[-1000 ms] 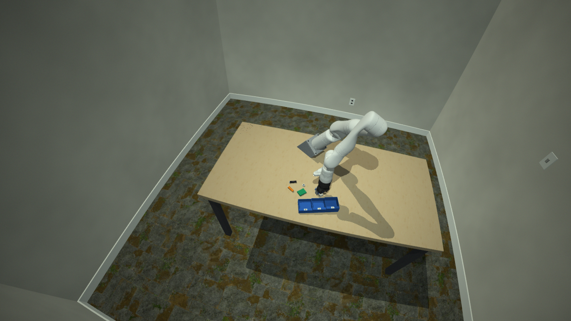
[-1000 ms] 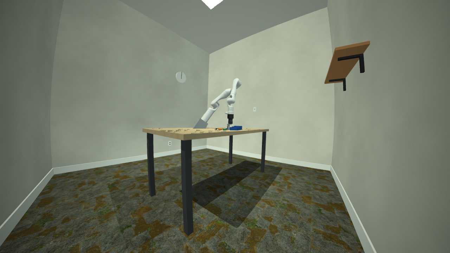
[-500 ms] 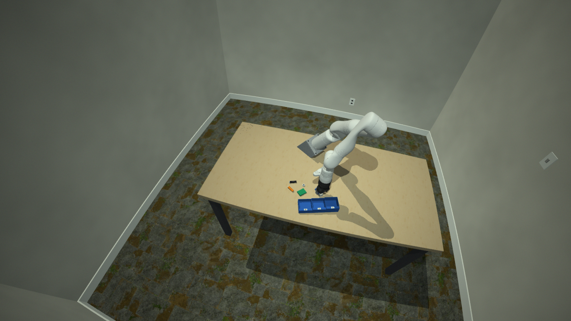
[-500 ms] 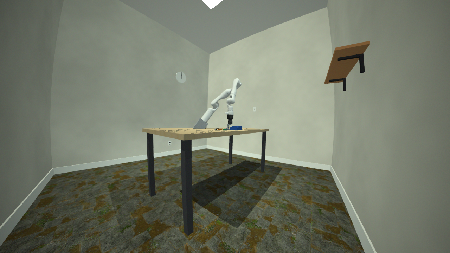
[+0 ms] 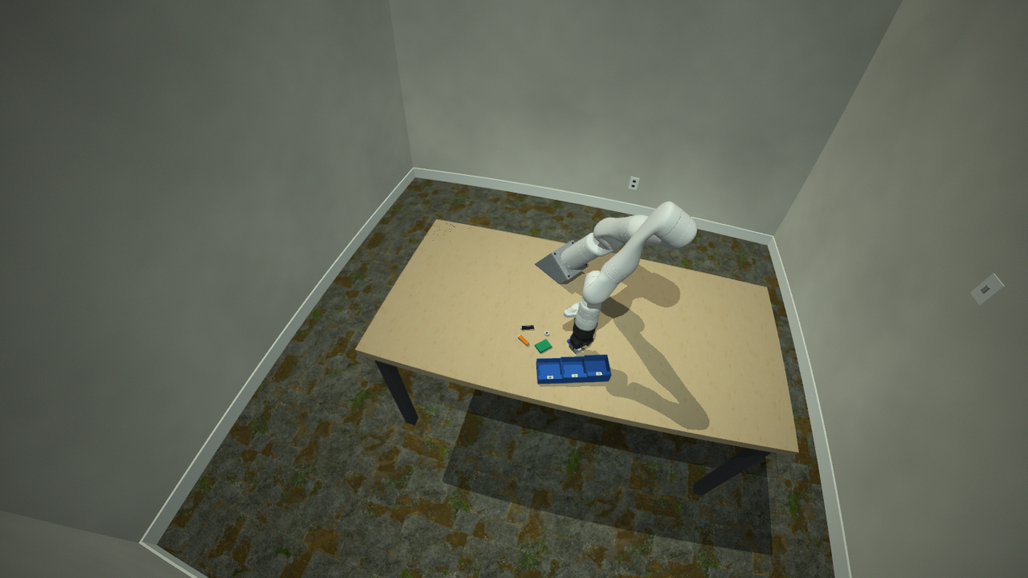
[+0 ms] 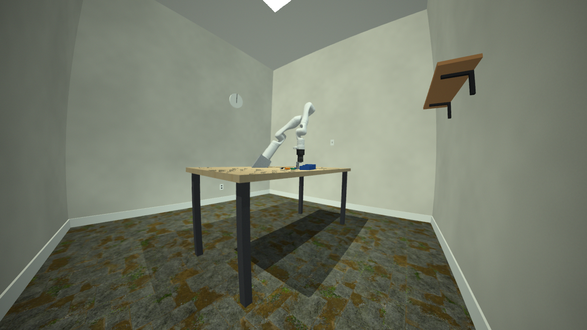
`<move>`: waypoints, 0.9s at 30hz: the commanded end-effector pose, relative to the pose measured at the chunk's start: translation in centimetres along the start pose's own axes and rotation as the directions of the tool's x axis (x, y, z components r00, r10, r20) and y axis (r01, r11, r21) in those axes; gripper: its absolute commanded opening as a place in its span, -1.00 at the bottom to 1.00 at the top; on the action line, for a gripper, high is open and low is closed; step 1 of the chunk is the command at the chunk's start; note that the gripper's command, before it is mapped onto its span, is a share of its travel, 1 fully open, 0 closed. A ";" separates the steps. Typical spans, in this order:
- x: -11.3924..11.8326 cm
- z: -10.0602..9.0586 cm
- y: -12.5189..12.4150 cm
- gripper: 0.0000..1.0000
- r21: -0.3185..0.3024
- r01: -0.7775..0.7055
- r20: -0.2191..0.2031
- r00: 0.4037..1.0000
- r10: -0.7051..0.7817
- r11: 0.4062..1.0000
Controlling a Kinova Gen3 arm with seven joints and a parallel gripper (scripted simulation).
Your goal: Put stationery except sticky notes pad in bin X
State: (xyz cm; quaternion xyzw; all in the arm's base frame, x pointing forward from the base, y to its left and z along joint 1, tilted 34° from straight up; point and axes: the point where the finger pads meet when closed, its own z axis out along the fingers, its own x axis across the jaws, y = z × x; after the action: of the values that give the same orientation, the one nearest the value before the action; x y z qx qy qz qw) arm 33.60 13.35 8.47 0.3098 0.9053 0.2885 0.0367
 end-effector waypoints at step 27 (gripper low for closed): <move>0.0 -3.7 0.0 -0.09 -0.001 0.000 0.001 1.000 0.000 1.000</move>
State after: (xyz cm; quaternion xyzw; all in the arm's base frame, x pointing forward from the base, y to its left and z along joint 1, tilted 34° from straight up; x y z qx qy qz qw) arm 32.21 11.77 10.63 0.3109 0.9060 0.2859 0.0266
